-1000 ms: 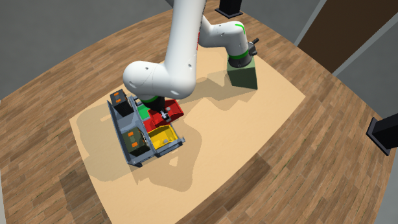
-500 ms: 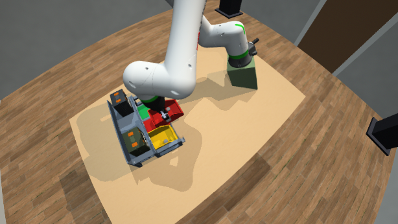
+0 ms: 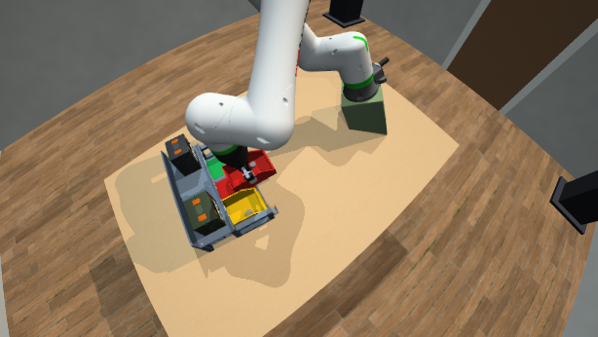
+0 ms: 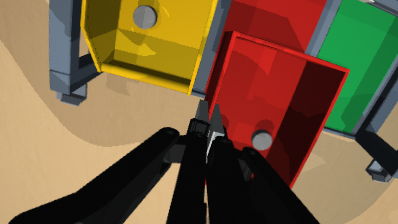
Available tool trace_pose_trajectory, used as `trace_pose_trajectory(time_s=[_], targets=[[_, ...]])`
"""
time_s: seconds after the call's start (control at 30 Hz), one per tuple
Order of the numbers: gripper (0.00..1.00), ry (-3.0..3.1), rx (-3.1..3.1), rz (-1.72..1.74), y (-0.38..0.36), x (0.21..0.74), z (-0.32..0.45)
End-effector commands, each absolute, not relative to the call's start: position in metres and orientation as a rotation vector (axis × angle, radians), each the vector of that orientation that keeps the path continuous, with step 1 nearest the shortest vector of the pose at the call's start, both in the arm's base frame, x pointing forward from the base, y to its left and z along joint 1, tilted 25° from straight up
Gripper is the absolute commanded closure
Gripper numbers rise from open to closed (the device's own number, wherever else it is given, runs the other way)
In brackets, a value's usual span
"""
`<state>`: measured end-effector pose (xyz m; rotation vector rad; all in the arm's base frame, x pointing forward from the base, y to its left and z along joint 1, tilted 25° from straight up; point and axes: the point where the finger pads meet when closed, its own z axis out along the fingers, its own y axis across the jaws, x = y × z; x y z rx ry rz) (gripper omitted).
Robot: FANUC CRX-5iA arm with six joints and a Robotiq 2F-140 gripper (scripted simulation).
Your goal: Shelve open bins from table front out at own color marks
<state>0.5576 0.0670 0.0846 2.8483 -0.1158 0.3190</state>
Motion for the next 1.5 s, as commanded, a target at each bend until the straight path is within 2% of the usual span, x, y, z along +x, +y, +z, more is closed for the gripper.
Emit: trace_pose_trajectory(time_s=[0.0,1.47], targets=[[1.0,-0.116,2.848,0.32,0.0669,0.558,0.0841],[1.0,-0.116,2.848,0.32,0.0658,0.5596,0.0807]])
